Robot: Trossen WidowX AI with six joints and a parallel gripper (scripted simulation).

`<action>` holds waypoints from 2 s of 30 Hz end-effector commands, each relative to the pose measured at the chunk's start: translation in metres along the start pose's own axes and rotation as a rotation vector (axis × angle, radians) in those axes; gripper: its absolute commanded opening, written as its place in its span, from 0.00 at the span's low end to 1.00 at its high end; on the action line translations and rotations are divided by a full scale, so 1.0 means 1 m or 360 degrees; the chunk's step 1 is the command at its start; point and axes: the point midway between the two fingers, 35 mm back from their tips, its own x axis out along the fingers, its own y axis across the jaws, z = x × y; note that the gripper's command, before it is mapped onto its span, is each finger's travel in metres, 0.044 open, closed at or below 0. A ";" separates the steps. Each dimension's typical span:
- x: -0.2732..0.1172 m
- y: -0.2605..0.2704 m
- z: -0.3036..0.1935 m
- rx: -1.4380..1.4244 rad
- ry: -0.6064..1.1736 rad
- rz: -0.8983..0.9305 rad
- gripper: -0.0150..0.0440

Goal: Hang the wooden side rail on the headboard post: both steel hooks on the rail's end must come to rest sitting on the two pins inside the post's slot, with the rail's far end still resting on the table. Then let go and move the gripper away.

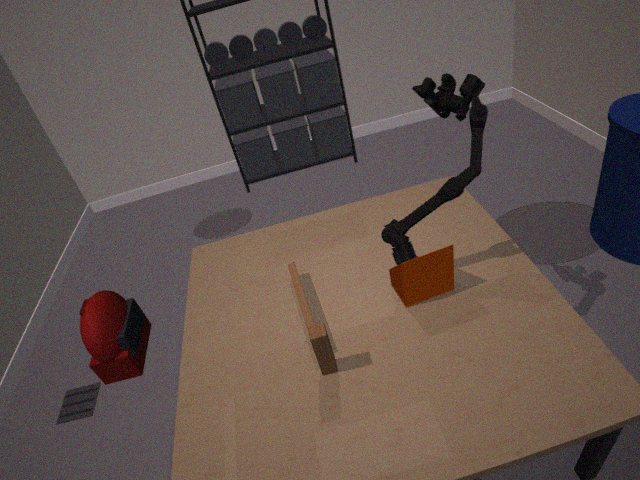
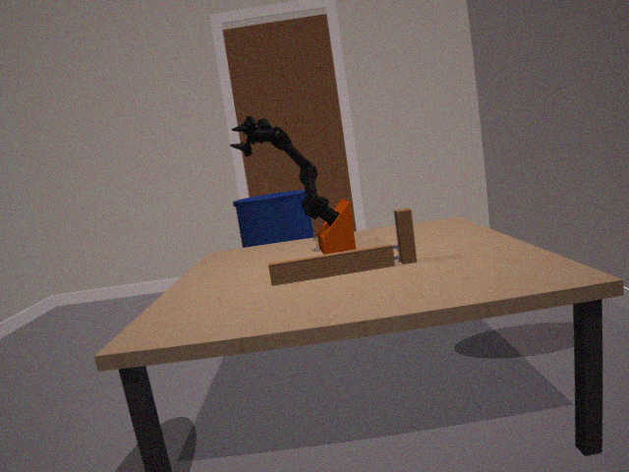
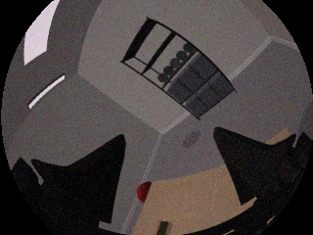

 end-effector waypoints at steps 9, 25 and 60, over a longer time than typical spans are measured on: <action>0.072 0.032 -0.047 0.0148 0.0292 0.0056 1.00; 0.156 0.078 -0.137 0.0055 0.0686 0.0095 1.00; 0.203 0.221 -0.434 0.0925 0.1738 -0.0150 1.00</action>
